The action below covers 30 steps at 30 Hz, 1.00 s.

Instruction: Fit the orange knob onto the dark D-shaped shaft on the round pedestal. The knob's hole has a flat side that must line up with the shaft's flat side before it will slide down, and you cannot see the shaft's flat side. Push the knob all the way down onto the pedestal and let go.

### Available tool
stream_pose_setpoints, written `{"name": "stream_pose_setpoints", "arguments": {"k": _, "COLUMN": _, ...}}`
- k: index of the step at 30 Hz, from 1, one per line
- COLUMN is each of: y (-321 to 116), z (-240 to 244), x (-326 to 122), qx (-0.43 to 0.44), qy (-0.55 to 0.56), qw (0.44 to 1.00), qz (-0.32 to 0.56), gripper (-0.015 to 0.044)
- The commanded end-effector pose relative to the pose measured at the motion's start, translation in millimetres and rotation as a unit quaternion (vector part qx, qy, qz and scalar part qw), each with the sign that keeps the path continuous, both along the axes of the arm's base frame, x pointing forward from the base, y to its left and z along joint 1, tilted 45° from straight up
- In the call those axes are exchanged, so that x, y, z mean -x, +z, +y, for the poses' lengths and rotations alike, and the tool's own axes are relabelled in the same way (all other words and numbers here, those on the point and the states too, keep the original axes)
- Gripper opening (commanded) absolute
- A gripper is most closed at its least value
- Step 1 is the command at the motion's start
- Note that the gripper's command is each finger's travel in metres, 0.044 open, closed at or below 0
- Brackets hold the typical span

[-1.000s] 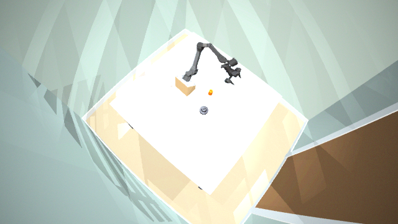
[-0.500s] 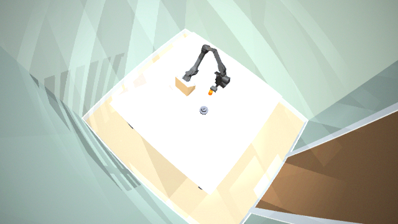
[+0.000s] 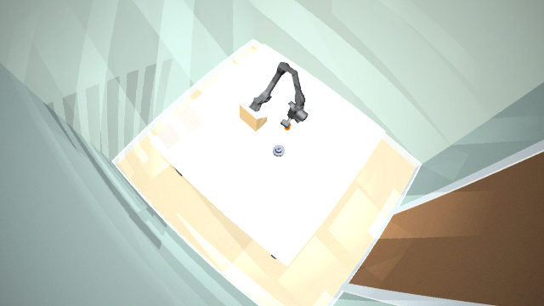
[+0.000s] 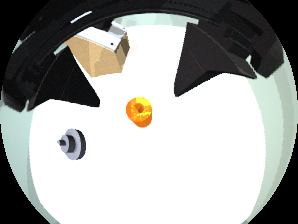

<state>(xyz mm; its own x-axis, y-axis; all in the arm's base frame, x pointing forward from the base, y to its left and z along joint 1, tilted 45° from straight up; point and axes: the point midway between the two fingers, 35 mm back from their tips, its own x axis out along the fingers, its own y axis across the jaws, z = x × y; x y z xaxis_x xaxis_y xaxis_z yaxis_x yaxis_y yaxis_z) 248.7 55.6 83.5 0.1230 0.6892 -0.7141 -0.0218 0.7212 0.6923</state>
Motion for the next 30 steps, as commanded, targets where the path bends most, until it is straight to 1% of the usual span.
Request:
{"name": "stream_pose_setpoints", "arguments": {"k": 1, "y": -7, "z": 5, "x": -1, "qx": -0.003, "qy": -0.005, "qw": 1.0, "qz": 0.0, "gripper": 0.044}}
{"name": "stream_pose_setpoints", "arguments": {"k": 30, "y": -42, "z": 37, "x": -8, "qx": -0.002, "qy": -0.005, "qw": 1.0, "qz": 0.0, "gripper": 0.044}}
